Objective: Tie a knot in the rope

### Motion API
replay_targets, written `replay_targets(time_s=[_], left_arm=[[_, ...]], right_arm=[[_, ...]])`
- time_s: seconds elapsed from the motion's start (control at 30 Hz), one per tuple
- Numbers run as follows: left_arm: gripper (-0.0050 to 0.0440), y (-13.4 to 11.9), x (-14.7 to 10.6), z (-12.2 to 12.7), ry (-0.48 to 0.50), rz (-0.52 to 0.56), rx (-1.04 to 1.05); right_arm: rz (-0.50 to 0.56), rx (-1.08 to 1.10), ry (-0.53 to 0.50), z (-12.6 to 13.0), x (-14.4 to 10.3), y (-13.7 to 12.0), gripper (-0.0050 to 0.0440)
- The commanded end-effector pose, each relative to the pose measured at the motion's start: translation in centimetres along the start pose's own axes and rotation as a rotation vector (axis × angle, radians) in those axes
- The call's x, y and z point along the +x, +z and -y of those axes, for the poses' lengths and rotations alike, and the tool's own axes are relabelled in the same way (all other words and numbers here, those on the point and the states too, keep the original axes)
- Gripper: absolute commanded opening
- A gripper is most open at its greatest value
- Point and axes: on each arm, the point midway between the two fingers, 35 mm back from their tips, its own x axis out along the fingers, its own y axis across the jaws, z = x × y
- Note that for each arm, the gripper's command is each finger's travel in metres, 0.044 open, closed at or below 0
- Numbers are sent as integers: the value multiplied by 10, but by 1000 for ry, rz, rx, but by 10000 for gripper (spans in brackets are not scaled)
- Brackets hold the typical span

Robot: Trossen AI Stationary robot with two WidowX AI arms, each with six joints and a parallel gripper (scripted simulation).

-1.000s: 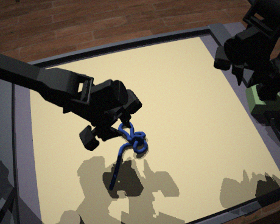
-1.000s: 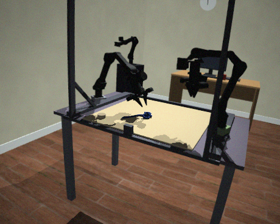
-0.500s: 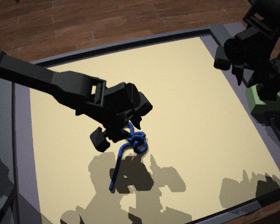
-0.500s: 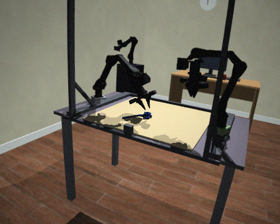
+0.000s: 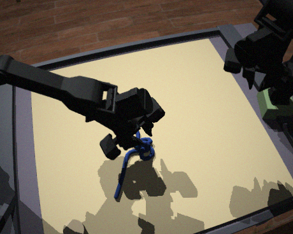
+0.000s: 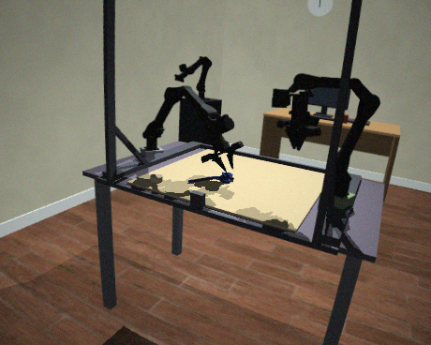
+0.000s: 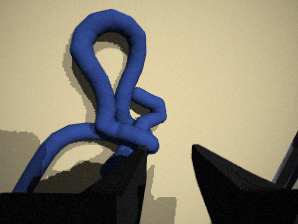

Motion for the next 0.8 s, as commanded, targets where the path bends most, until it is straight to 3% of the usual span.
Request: replay_targets(time_s=[0.0, 0.13, 0.77], left_arm=[[140, -3, -4, 7, -30, -20, -2], [140, -2, 9, 0, -30, -20, -2], [140, -1, 19, -5, -30, -20, -2]], right_arm=[[-7, 2, 12, 0, -3, 1, 100], [-7, 2, 12, 0, -3, 1, 100], [-7, 2, 12, 0, -3, 1, 100]])
